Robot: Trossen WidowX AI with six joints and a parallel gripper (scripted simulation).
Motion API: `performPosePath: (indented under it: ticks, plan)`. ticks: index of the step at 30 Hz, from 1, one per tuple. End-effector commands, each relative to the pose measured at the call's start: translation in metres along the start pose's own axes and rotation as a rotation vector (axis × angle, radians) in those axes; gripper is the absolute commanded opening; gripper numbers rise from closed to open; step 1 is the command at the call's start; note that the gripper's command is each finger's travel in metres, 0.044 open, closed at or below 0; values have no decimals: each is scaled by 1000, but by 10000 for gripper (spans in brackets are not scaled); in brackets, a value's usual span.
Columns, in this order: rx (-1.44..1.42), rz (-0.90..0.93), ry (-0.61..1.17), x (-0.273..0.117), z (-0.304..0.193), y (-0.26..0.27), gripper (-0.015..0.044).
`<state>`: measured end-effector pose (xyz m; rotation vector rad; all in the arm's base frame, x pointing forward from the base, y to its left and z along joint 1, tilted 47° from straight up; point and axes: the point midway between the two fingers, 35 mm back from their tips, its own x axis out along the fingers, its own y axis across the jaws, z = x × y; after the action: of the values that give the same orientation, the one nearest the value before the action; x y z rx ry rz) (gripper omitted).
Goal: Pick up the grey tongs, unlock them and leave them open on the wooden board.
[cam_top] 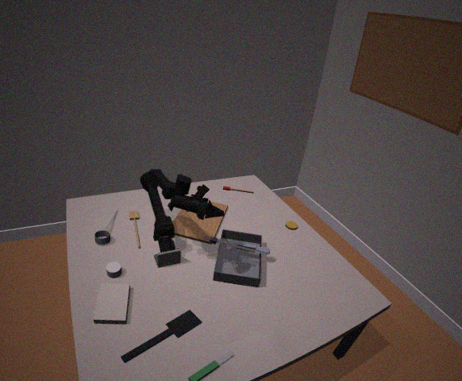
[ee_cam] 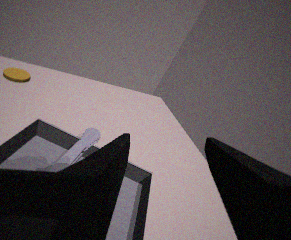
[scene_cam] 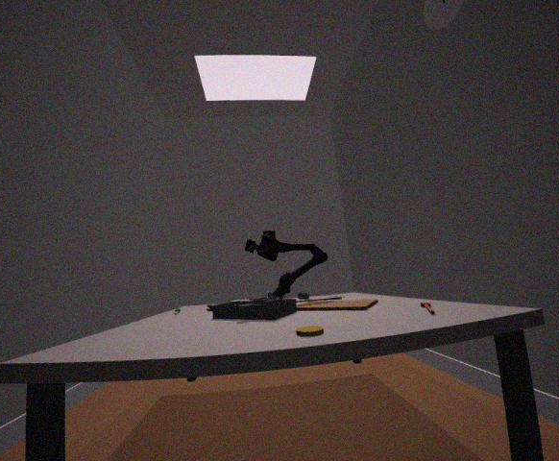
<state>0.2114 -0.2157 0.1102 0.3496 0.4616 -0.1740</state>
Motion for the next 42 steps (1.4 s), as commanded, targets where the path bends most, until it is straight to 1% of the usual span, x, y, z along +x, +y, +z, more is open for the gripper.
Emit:
performPosePath:
  ticks: [1, 4, 6, 9, 12, 17, 23, 26, 30, 33, 36, 38, 42]
  plan:
    - [753, 81, 276, 37, -26, 13, 260]
    - [1134, 60, 451, 52, -41, 25, 260]
    - [1376, 16, 578, 61, -50, 34, 260]
    - [1707, -96, 760, 71, -63, 47, 260]
    - [1935, -219, 931, 79, -74, 59, 260]
    - [2264, -512, 1177, 88, -89, 78, 260]
    - [2563, -989, 1374, 95, -103, 97, 260]
    - [2672, -1266, 1421, 98, -107, 104, 260]
    - [2775, -1658, 1421, 100, -112, 112, 260]
    - [2823, -1958, 1370, 102, -115, 116, 260]
    - [2852, -2246, 1276, 103, -116, 119, 260]
    - [2860, -2340, 1234, 103, -116, 119, 260]
    - [2861, -2353, 1227, 103, -116, 119, 260]
